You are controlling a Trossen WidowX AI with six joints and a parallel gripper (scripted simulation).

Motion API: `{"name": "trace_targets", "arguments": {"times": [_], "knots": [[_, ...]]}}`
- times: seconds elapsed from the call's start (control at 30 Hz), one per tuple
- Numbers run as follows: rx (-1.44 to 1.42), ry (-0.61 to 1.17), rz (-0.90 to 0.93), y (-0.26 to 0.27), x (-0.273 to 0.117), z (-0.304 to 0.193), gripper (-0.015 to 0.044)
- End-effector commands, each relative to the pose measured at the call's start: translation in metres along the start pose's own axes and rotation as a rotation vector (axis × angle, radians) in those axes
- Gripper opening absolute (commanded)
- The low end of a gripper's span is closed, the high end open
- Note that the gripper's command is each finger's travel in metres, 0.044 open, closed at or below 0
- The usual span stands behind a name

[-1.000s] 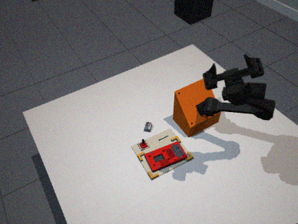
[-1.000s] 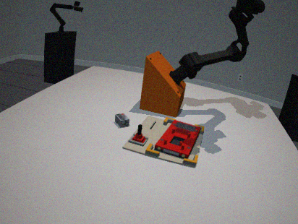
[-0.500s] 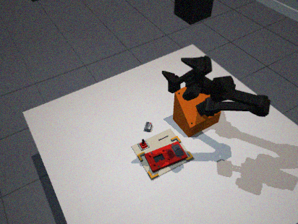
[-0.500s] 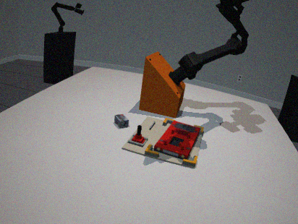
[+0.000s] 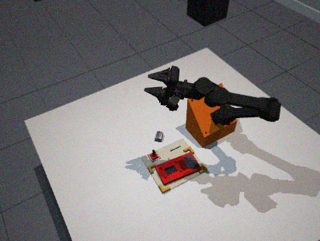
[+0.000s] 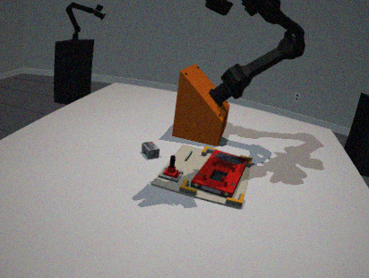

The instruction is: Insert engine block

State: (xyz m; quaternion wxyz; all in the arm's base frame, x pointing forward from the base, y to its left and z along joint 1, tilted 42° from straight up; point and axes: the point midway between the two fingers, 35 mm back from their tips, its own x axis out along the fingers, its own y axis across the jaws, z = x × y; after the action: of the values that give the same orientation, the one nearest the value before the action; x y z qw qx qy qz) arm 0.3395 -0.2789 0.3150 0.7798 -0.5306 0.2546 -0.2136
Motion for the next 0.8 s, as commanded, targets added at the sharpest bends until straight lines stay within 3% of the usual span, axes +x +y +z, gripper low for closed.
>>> {"name": "trace_targets", "arguments": {"times": [0.0,0.37,0.77], "knots": [[-0.017,-0.002,0.136,0.037,0.018,-0.005,0.044],[-0.025,-0.015,0.513,0.143,0.04,-0.021,0.044],[0.013,-0.039,0.917,0.252,0.027,-0.036,0.044]]}}
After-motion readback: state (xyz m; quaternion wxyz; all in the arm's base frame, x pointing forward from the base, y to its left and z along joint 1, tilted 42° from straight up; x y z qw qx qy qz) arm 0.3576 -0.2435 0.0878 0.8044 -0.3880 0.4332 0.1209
